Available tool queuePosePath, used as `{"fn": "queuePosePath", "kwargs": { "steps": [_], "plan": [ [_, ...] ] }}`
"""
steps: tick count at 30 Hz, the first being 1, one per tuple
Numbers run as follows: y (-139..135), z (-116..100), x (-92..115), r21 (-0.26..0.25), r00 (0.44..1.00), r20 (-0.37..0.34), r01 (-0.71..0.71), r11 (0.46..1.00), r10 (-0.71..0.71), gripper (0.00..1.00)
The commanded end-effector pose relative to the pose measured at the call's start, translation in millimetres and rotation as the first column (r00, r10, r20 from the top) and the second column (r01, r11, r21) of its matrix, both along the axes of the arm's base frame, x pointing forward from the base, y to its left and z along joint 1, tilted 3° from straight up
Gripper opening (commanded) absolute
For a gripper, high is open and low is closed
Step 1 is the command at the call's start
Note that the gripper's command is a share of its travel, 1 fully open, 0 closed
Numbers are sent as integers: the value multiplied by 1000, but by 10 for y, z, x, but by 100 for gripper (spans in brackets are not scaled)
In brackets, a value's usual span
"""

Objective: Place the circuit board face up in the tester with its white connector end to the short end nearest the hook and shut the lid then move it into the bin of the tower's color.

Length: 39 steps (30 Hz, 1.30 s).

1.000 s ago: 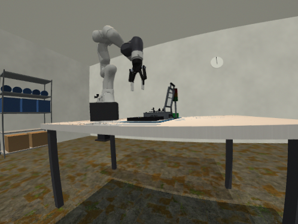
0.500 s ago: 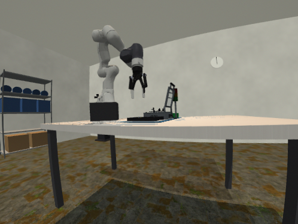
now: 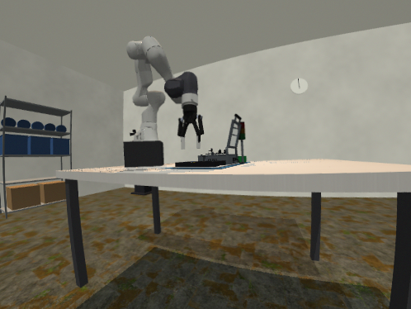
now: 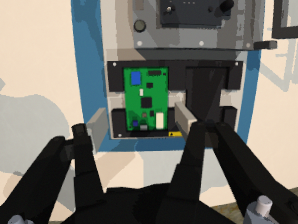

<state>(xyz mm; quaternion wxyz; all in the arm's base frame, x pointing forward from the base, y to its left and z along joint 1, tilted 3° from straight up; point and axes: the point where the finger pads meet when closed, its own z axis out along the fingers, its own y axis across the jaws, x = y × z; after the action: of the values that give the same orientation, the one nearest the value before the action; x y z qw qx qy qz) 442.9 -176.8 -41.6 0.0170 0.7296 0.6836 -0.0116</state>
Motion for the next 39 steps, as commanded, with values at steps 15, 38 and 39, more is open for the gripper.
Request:
{"fn": "queuePosePath", "kwargs": {
  "steps": [15,38,39],
  "plan": [
    [-11,-243,78,-2,998,26,55,998,-55,58],
    [-14,-283,80,-2,998,26,55,998,-55,58],
    [-15,-298,82,-2,998,26,55,998,-55,58]
  ]
}}
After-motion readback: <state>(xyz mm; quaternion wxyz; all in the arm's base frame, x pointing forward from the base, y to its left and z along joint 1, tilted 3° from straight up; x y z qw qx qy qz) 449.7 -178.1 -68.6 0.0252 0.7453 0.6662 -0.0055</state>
